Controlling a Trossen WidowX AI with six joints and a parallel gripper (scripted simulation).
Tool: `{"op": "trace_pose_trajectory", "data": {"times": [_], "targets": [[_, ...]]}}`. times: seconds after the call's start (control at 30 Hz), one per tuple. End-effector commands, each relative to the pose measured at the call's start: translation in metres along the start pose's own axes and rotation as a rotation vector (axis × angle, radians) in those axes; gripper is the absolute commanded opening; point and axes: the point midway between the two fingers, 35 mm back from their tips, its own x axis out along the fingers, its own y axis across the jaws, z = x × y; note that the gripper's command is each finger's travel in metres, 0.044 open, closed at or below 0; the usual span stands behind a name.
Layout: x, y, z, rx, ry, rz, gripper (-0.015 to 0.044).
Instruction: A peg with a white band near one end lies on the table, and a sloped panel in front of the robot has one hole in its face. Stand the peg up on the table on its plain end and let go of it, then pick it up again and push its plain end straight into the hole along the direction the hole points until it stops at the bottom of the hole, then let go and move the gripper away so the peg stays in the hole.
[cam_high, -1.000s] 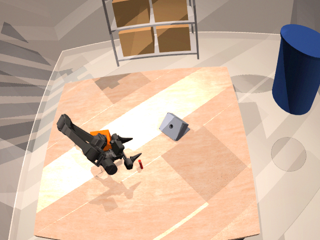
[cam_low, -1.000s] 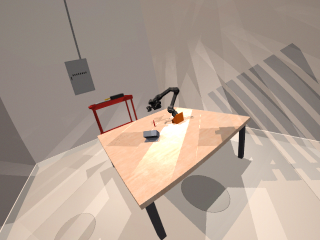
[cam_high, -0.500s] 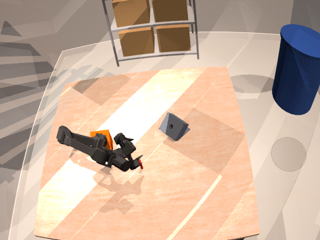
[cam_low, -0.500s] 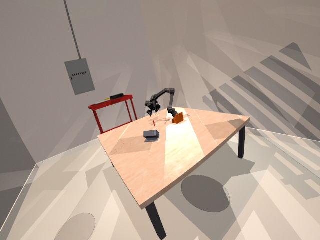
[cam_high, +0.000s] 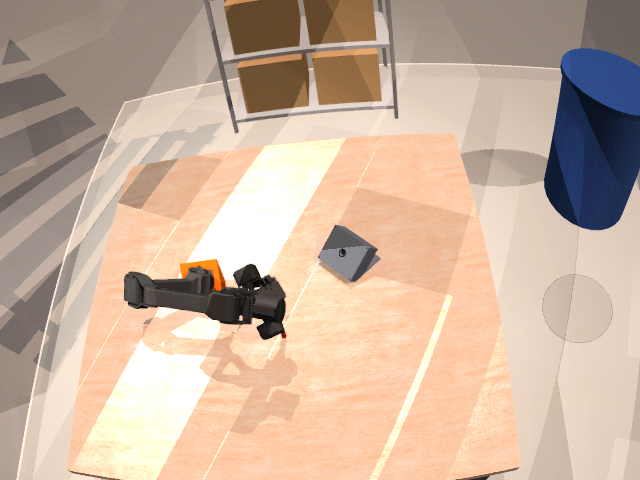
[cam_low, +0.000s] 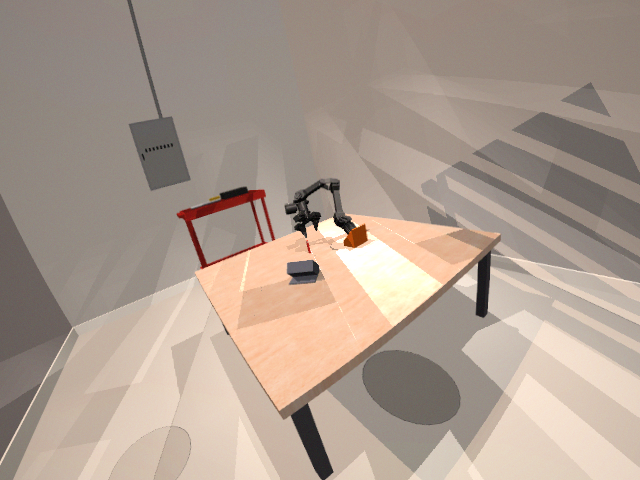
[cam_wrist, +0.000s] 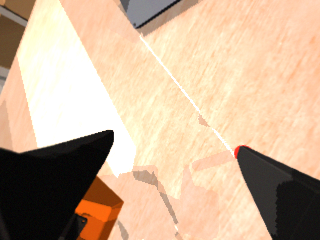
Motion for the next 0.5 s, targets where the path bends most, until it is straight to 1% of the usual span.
{"op": "trace_pose_trajectory", "data": {"times": [0.0,0.23,0.47], "targets": [[0.001,-0.004,-0.001,-0.003,0.122,-0.062,0.044],[-0.001,-0.011,0.001,-0.038,0.289,-0.201,0.044],[-0.009,-0.019,0.013,-0.103,0.407,-0.384,0.044]]}}
